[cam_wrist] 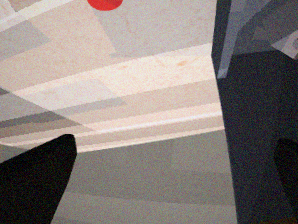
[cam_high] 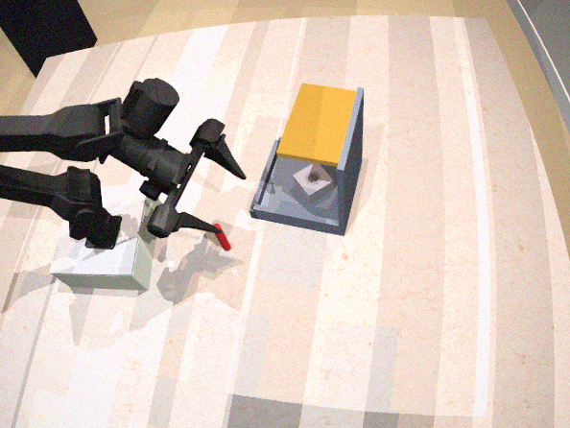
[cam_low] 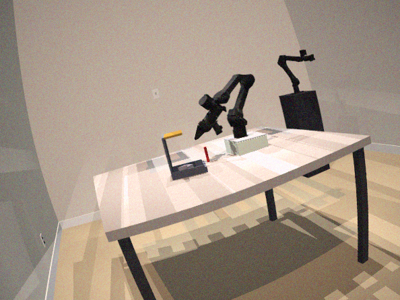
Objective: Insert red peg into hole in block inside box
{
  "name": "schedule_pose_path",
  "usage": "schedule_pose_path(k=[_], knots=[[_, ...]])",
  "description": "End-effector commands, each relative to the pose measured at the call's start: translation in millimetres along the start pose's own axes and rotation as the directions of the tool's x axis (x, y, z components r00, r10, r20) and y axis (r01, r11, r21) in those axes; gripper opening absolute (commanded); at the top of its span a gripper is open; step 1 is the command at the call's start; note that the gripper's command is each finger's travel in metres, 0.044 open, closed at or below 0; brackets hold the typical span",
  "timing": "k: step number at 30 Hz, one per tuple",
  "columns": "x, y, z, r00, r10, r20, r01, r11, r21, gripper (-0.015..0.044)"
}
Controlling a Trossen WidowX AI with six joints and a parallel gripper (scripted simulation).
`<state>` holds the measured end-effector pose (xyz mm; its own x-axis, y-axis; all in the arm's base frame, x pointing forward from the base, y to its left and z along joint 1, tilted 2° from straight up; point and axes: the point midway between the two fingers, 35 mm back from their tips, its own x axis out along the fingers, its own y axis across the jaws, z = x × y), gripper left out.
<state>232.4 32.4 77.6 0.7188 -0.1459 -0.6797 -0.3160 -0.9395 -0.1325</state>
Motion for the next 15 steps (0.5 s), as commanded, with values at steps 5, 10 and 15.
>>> schedule_pose_path(k=[5,10,15], knots=[[3,30,14,0.996,0.069,0.053,-0.064,0.993,-0.098,0.0440],[3,27,14,0.996,0.069,0.053,-0.063,0.993,-0.098,0.0361],[3,23,15,0.996,0.068,0.053,-0.063,0.993,-0.097,0.0230]])
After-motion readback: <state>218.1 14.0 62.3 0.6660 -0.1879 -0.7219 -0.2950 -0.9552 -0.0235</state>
